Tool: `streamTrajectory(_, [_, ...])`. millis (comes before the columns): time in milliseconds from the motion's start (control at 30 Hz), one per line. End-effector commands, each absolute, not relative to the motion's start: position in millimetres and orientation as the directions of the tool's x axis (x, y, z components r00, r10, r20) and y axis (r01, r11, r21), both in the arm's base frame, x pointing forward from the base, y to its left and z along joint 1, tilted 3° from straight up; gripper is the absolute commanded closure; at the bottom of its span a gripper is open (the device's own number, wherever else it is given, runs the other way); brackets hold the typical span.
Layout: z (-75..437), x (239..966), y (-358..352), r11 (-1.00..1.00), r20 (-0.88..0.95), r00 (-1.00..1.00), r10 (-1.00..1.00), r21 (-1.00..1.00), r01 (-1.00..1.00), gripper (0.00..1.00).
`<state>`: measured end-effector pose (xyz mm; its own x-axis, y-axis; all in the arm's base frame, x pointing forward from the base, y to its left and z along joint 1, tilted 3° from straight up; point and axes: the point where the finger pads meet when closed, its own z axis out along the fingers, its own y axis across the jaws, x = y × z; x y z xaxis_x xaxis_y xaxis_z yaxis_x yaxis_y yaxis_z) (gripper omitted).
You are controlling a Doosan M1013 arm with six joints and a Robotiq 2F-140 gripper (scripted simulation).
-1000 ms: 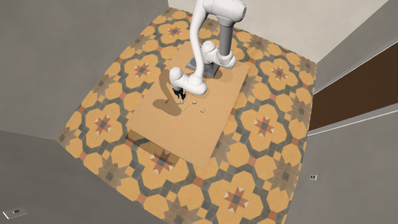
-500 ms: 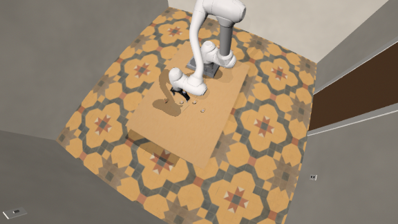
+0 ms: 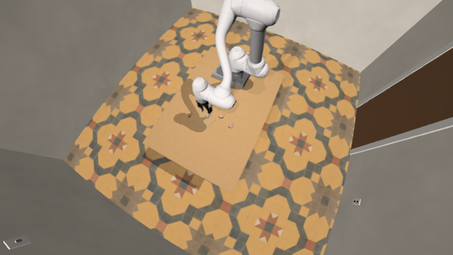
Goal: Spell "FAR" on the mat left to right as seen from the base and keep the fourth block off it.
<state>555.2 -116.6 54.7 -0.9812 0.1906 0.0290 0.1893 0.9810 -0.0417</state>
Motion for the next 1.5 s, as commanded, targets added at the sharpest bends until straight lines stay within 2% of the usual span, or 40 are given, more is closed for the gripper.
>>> streamTrajectory(0, [51.9,555.6,-114.4,0.982,0.034,-0.982,0.186,-0.039,0.185,0.63])
streamTrajectory(1467, [42.9,555.3,-114.7,0.982,0.034,-0.982,0.186,-0.039,0.185,0.63])
